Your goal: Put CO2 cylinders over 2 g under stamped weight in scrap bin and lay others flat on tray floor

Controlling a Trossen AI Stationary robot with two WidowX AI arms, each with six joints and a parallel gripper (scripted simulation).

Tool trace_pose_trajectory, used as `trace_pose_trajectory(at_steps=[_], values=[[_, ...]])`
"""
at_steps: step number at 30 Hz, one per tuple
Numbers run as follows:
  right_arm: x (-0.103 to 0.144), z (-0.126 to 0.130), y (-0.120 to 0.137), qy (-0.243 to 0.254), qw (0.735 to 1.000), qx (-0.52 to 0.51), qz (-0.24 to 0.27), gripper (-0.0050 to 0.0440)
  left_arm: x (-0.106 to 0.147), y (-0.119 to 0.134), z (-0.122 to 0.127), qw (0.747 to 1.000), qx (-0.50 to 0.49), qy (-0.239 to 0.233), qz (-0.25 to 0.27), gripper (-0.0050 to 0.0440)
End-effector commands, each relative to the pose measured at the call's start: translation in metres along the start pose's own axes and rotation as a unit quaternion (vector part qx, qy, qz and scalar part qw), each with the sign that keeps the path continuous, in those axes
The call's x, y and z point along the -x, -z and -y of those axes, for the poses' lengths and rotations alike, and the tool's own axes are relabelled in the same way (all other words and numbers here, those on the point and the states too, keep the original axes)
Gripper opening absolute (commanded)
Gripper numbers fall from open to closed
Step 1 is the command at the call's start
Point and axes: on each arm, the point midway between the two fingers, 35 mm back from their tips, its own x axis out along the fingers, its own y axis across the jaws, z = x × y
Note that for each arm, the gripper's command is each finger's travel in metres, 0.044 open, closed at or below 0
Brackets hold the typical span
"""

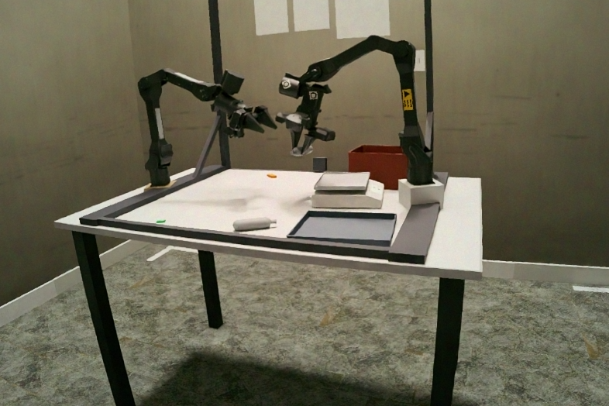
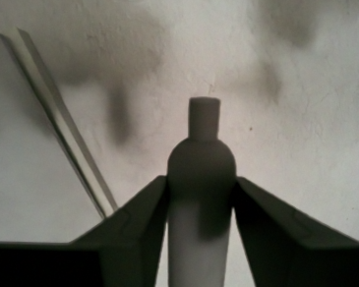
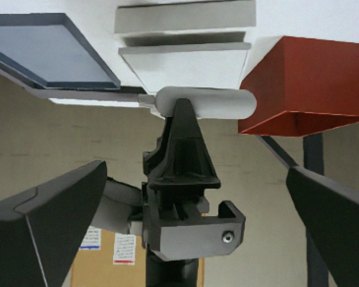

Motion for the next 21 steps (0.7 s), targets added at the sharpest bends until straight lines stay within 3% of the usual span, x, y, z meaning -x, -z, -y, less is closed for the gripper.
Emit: trace_pose_trajectory(at_steps=[1,10,12,21], values=[[0.0061,0.0004,0.0109,0.0,1.0,-0.001,-0.015,0.044,0.0085,-0.0006,0.01,0.994,-0.109,0.016,0.004,-0.005],[0.0061,0.0004,0.0109,0.0,1.0,-0.001,-0.015,0.044,0.0063,-0.0001,0.0059,0.956,-0.294,0.01,0.007,-0.005],[0.0061,0.0004,0.0109,0.0,1.0,-0.001,-0.015,0.044,0.0063,-0.0001,0.0059,0.956,-0.294,0.01,0.007,-0.005],[0.0061,0.0004,0.0109,0.0,1.0,-0.001,-0.015,0.044,0.0091,-0.0004,0.0068,0.872,-0.488,0.012,0.015,-0.005]])
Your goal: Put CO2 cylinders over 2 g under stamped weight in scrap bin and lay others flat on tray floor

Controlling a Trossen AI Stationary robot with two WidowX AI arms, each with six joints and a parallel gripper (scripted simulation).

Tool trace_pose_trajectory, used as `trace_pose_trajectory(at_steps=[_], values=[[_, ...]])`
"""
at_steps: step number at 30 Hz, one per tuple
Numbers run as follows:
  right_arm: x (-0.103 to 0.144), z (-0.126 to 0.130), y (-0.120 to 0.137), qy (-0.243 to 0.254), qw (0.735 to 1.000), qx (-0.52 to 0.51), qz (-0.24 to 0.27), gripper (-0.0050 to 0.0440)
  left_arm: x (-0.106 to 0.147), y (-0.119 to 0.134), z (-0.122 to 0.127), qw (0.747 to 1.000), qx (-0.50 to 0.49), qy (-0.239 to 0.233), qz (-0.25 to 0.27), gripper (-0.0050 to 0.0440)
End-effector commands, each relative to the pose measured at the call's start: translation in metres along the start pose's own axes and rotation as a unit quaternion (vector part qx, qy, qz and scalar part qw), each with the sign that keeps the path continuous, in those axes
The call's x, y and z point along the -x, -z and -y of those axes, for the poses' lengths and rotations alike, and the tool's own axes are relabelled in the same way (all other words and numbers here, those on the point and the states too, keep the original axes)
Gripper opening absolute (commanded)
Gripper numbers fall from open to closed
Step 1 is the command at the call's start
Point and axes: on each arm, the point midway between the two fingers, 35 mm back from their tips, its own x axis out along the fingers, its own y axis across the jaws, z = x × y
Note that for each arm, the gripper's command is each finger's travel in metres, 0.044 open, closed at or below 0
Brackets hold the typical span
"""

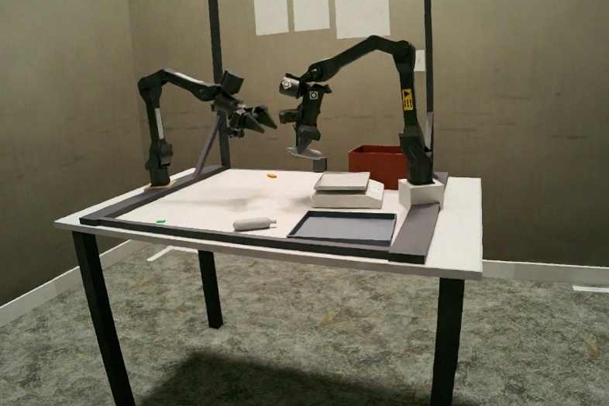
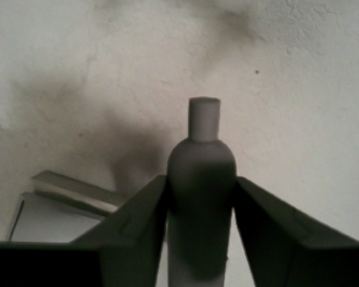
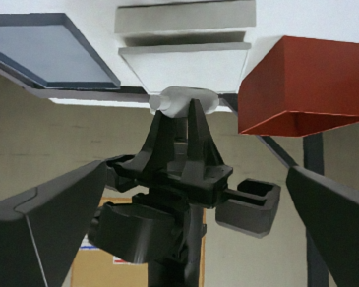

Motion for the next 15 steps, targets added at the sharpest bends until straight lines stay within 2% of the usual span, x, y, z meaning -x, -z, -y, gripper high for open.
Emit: trace_pose_trajectory(at_steps=[1,6,8,15], values=[[0.0061,0.0004,0.0109,0.0,1.0,-0.001,-0.015,0.044,0.0091,-0.0051,0.0038,0.994,-0.107,0.009,0.016,-0.005],[0.0061,0.0004,0.0109,0.0,1.0,-0.001,-0.015,0.044,0.0089,-0.0024,0.0022,0.977,-0.211,0.007,0.016,-0.005],[0.0061,0.0004,0.0109,0.0,1.0,-0.001,-0.015,0.044,0.0089,-0.0024,0.0022,0.977,-0.211,0.007,0.016,-0.005],[0.0061,0.0004,0.0109,0.0,1.0,-0.001,-0.015,0.044,0.0089,-0.0023,0.002,0.928,-0.372,0.003,0.019,-0.005]])
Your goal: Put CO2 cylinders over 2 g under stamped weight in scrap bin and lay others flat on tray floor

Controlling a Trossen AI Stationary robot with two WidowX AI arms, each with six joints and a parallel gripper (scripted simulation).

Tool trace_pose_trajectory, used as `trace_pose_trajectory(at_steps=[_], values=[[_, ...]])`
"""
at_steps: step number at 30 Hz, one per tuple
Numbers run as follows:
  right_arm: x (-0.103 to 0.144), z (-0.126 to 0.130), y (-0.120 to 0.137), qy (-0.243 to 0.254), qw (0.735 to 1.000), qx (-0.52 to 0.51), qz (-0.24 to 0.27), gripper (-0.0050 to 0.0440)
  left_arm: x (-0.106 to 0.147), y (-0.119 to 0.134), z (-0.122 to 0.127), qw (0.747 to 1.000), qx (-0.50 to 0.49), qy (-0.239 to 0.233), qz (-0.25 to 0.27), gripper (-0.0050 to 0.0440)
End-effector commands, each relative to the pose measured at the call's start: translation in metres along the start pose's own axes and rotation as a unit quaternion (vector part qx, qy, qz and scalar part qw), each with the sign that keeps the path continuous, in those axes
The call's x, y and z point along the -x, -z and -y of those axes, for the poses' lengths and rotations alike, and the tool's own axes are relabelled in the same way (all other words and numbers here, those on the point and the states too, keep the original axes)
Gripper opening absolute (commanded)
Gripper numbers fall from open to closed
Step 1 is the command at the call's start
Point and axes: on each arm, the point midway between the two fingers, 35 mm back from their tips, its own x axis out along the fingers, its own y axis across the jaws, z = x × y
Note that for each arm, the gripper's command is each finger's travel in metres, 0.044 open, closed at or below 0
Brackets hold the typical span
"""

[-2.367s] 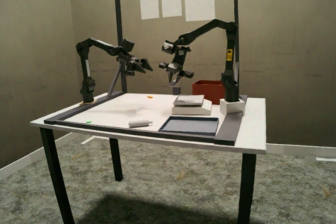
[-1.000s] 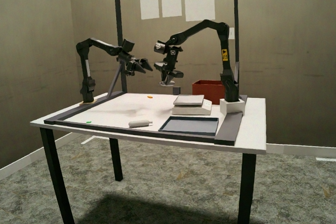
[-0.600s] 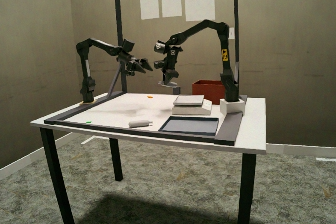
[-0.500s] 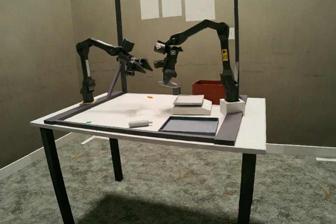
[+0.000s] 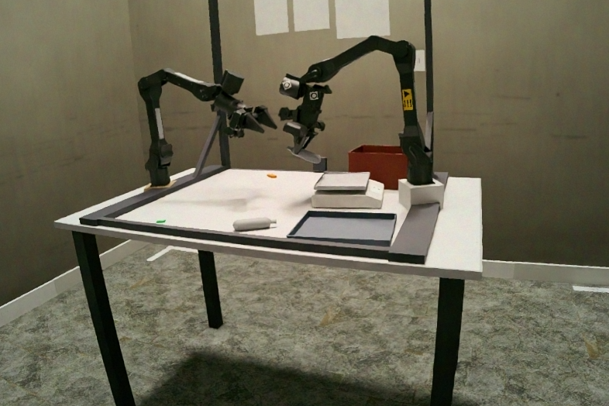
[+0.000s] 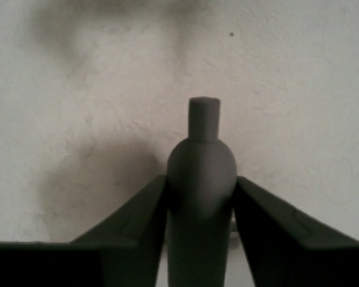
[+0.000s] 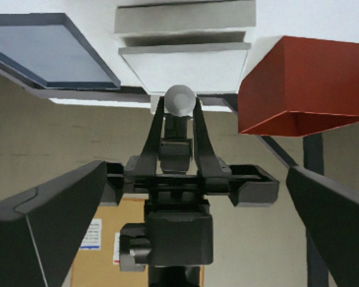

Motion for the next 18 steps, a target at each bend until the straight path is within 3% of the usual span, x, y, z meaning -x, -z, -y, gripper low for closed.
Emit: trace_pose_trajectory(at_steps=[1,8,10,18], values=[[0.0061,0.0004,0.0109,0.0,1.0,-0.001,-0.015,0.044,0.0104,-0.0041,0.0003,0.994,-0.107,0.0,0.02,-0.005],[0.0061,0.0004,0.0109,0.0,1.0,-0.001,-0.015,0.044,0.0102,-0.0036,0.0003,0.968,-0.251,-0.004,0.021,-0.005],[0.0061,0.0004,0.0109,0.0,1.0,-0.001,-0.015,0.044,0.0102,-0.0036,0.0003,0.968,-0.251,-0.004,0.021,-0.005],[0.0061,0.0004,0.0109,0.0,1.0,-0.001,-0.015,0.044,0.0099,-0.003,0.0002,0.904,-0.426,-0.009,0.022,-0.005]])
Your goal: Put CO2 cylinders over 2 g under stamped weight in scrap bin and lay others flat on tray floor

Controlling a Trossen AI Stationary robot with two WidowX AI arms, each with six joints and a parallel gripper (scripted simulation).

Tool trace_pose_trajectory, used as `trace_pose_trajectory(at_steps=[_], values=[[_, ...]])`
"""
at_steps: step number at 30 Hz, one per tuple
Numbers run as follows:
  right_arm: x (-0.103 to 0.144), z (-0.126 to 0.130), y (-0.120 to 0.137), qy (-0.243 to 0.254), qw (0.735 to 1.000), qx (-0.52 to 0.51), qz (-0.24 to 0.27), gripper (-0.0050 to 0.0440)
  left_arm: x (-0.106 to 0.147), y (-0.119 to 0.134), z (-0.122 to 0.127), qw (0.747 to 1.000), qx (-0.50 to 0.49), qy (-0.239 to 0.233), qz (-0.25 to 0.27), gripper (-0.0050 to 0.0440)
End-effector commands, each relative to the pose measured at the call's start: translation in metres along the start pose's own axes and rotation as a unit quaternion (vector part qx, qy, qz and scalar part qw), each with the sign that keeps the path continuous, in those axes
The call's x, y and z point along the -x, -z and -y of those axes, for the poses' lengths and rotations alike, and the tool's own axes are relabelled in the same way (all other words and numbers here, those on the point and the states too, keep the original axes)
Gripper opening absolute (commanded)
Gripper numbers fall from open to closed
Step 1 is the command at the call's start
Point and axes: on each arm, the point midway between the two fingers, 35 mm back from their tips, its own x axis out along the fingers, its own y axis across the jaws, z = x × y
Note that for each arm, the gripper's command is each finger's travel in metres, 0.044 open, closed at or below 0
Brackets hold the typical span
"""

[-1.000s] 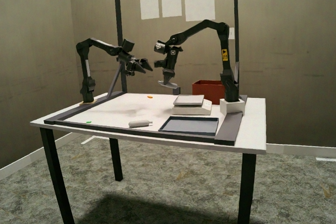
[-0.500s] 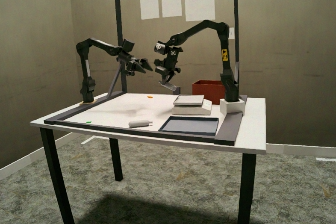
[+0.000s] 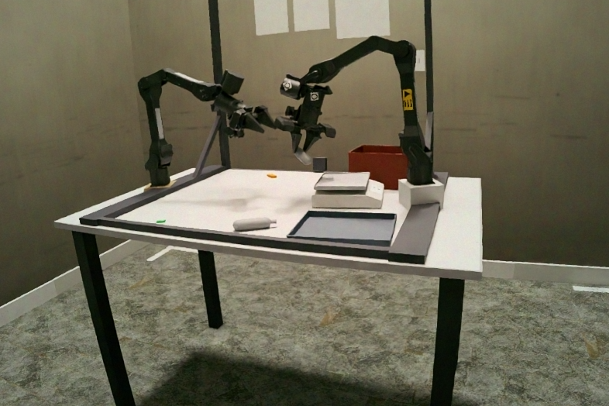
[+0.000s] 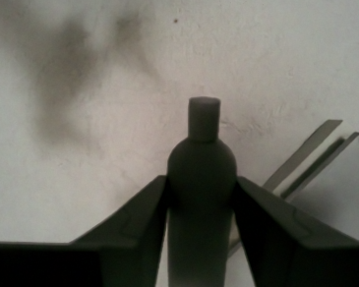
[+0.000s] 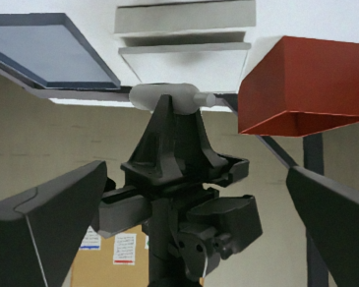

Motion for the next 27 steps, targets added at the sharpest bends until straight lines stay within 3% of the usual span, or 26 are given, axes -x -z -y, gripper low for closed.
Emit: trace_pose_trajectory(at_steps=[1,7,9,17,27], values=[[0.0061,0.0004,0.0109,0.0,1.0,-0.001,-0.015,0.044,0.0113,-0.0035,-0.0029,0.994,-0.106,-0.014,0.017,-0.005],[0.0061,0.0004,0.0109,0.0,1.0,-0.001,-0.015,0.044,0.0114,-0.0032,-0.0033,0.973,-0.228,-0.016,0.018,-0.005],[0.0061,0.0004,0.0109,0.0,1.0,-0.001,-0.015,0.044,0.0114,-0.0032,-0.0033,0.973,-0.228,-0.016,0.018,-0.005],[0.0061,0.0004,0.0109,0.0,1.0,-0.001,-0.015,0.044,0.0119,-0.0034,-0.004,0.926,-0.376,-0.021,0.017,-0.005],[0.0061,0.0004,0.0109,0.0,1.0,-0.001,-0.015,0.044,0.0122,-0.0037,-0.0042,0.916,-0.401,-0.022,0.016,-0.005]])
